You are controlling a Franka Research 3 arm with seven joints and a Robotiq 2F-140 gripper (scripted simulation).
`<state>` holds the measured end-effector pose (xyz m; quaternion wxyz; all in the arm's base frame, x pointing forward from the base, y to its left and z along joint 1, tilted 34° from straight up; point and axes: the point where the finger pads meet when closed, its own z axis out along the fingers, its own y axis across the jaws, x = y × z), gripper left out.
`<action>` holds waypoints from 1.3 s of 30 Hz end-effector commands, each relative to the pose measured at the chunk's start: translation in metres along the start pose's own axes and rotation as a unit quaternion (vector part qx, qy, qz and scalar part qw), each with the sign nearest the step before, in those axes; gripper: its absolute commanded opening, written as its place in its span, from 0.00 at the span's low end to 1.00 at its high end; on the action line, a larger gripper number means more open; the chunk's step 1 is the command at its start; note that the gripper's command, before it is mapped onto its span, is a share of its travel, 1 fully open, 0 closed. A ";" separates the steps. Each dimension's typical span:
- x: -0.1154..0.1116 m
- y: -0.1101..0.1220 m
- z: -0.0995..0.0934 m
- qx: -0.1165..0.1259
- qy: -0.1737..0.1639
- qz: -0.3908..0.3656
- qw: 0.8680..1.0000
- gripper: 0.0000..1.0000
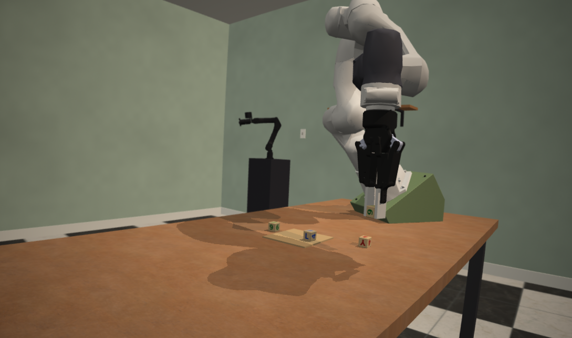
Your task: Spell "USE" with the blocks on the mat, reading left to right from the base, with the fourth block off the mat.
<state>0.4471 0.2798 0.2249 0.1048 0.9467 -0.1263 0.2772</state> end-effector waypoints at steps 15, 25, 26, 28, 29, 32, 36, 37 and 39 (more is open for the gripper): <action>0.024 0.078 0.007 -0.031 0.003 0.175 0.984 0.13; 0.034 0.121 0.007 -0.037 0.007 0.282 0.959 0.13; 0.035 0.125 0.006 -0.037 0.007 0.293 0.955 0.13; 0.036 0.134 0.006 -0.037 0.008 0.315 0.948 0.13; 0.037 0.138 0.005 -0.037 0.008 0.327 0.944 0.13; 0.039 0.150 0.004 -0.036 0.009 0.360 0.932 0.13; 0.041 0.162 0.003 -0.035 0.009 0.392 0.919 0.13; 0.041 0.162 0.003 -0.035 0.009 0.392 0.919 0.13; 0.042 0.175 0.002 -0.032 0.009 0.428 0.903 0.13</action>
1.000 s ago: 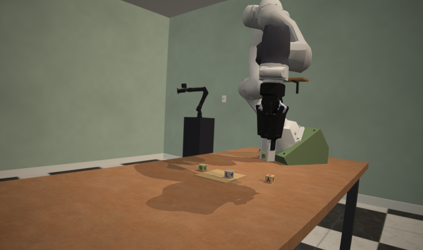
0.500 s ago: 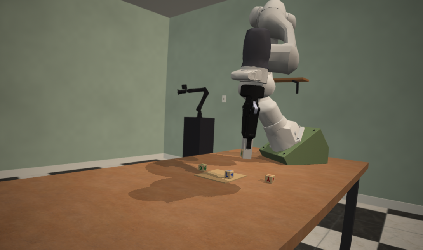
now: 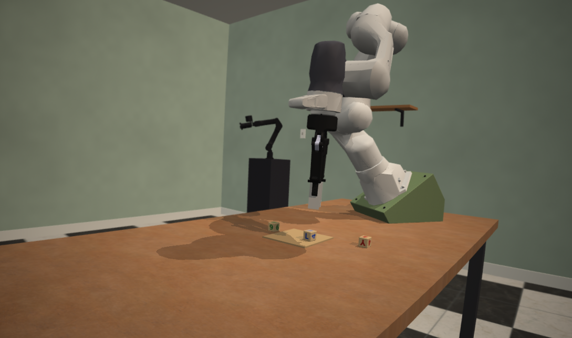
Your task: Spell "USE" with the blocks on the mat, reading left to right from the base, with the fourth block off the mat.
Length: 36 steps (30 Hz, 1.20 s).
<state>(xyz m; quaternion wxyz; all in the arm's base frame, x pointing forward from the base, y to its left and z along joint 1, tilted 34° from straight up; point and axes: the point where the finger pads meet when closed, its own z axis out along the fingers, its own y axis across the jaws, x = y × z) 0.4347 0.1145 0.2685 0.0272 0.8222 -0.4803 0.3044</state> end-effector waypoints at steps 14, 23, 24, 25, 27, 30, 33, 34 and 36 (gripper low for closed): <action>0.037 0.040 -0.003 0.009 -0.020 0.207 0.978 0.13; 0.046 0.051 -0.004 0.014 -0.029 0.262 0.965 0.13; 0.046 0.051 -0.004 0.014 -0.029 0.262 0.965 0.13; 0.046 0.051 -0.004 0.014 -0.029 0.262 0.965 0.13; 0.046 0.051 -0.004 0.014 -0.029 0.262 0.965 0.13; 0.046 0.051 -0.004 0.014 -0.029 0.262 0.965 0.13; 0.046 0.051 -0.004 0.014 -0.029 0.262 0.965 0.13; 0.046 0.051 -0.003 0.014 -0.029 0.262 0.965 0.13; 0.046 0.051 -0.001 0.014 -0.029 0.262 0.965 0.13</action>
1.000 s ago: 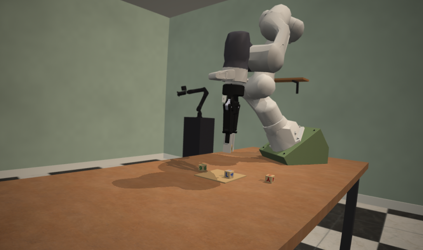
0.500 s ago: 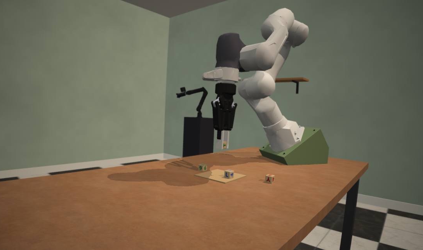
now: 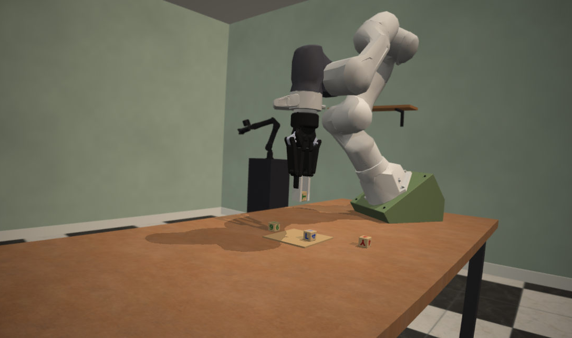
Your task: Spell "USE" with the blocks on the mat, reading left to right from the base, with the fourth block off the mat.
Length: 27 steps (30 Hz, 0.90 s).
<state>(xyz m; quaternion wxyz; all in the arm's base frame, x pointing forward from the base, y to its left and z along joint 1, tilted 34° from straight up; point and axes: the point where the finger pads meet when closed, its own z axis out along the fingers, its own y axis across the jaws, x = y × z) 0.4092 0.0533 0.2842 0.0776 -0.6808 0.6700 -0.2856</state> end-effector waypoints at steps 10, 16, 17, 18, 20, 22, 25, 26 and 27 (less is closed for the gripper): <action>0.000 0.002 0.038 -0.002 0.000 0.007 1.000 0.13; 0.000 0.002 0.058 -0.002 0.000 0.007 1.000 0.13; 0.000 0.002 0.063 -0.002 0.000 0.007 1.000 0.13; 0.000 0.002 0.067 -0.002 0.000 0.007 1.000 0.13; 0.000 0.002 0.075 -0.002 0.000 0.007 1.000 0.13; 0.000 0.001 0.082 -0.002 0.000 0.007 1.000 0.13; 0.000 0.001 0.090 -0.002 0.000 0.007 1.000 0.13; 0.000 0.001 0.092 -0.002 0.000 0.007 1.000 0.13; 0.000 0.001 0.093 -0.002 0.000 0.007 1.000 0.13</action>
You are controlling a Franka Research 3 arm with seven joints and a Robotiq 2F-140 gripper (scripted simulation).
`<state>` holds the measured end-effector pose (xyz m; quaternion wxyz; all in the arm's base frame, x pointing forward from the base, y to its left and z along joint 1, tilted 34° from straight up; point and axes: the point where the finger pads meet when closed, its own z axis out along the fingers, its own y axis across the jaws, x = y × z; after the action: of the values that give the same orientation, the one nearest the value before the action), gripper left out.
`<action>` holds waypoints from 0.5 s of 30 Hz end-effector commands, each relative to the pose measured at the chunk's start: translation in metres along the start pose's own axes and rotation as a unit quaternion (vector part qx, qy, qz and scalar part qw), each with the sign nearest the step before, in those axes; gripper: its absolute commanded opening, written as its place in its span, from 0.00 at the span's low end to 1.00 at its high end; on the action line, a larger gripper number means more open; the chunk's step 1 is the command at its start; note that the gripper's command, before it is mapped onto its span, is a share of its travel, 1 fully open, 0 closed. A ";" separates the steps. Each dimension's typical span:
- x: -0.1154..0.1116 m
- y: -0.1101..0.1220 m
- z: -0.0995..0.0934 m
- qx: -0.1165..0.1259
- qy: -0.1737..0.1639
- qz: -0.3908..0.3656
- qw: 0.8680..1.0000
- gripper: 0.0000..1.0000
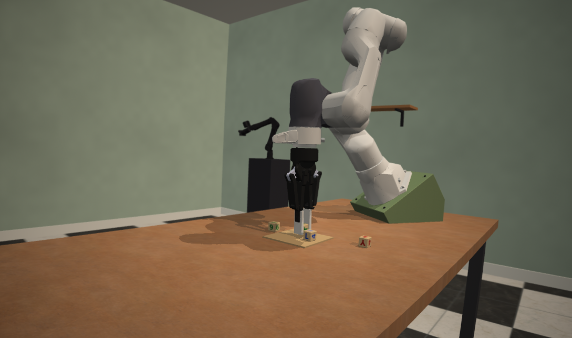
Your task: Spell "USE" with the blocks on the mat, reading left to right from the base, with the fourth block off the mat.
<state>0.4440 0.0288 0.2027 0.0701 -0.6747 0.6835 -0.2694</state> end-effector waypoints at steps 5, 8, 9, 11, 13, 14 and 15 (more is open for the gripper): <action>0.002 -0.011 0.004 0.018 0.003 -0.005 1.000 0.13; 0.002 -0.011 0.005 0.018 0.003 -0.005 1.000 0.13; 0.002 -0.011 0.005 0.018 0.003 -0.005 1.000 0.13; 0.002 -0.011 0.005 0.018 0.003 -0.005 1.000 0.13; 0.002 -0.011 0.005 0.018 0.003 -0.005 1.000 0.13; 0.002 -0.011 0.005 0.018 0.003 -0.005 1.000 0.13; 0.002 -0.011 0.005 0.018 0.003 -0.005 1.000 0.13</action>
<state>0.4541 0.0263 0.2034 0.0780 -0.6749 0.6777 -0.2814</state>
